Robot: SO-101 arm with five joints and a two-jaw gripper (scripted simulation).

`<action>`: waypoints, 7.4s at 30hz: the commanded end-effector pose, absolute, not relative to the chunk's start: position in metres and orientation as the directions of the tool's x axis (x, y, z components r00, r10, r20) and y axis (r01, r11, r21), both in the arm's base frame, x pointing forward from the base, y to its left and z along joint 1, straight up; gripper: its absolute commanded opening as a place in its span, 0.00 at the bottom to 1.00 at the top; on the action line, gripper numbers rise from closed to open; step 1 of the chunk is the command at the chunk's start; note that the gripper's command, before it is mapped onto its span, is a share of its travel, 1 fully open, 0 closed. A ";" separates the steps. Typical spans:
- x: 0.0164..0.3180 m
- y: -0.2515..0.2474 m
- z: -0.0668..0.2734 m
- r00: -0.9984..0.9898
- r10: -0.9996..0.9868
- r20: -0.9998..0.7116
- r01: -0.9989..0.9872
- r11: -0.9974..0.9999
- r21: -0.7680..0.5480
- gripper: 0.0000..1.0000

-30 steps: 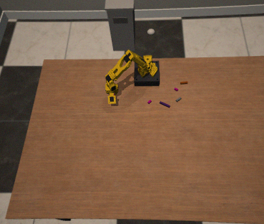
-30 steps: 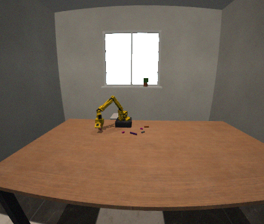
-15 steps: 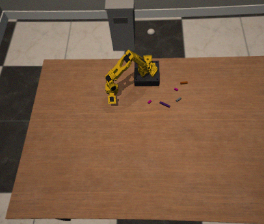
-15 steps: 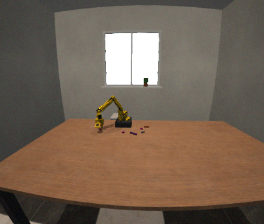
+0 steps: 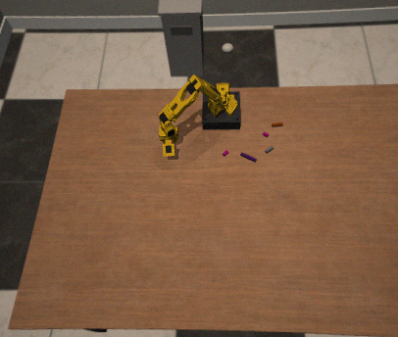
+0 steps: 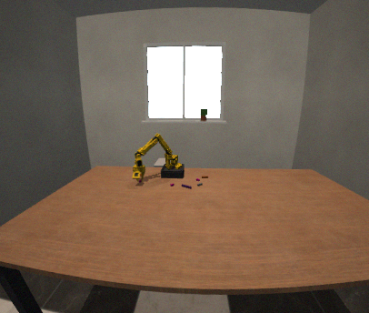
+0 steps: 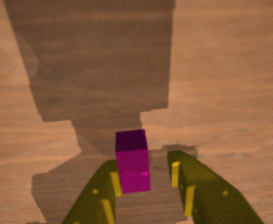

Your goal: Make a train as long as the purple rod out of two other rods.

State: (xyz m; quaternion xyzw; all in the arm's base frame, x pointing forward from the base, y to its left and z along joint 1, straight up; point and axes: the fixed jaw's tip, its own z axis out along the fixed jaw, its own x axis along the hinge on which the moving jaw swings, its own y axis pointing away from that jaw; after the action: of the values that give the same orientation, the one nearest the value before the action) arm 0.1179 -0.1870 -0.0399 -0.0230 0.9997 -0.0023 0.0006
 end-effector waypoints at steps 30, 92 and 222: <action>0.116 -0.182 -0.039 -0.999 -0.041 -0.005 -0.041 0.999 -0.008 0.17; 0.117 -0.182 -0.017 -0.999 -0.041 -0.005 -0.041 0.999 -0.008 0.17; 0.022 -0.207 -0.001 -0.812 -0.583 0.006 -0.583 0.812 -0.011 0.19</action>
State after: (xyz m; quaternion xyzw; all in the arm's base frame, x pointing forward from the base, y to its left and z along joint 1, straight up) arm 0.0253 -0.2103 0.0060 -0.3085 0.9511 -0.0161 -0.0035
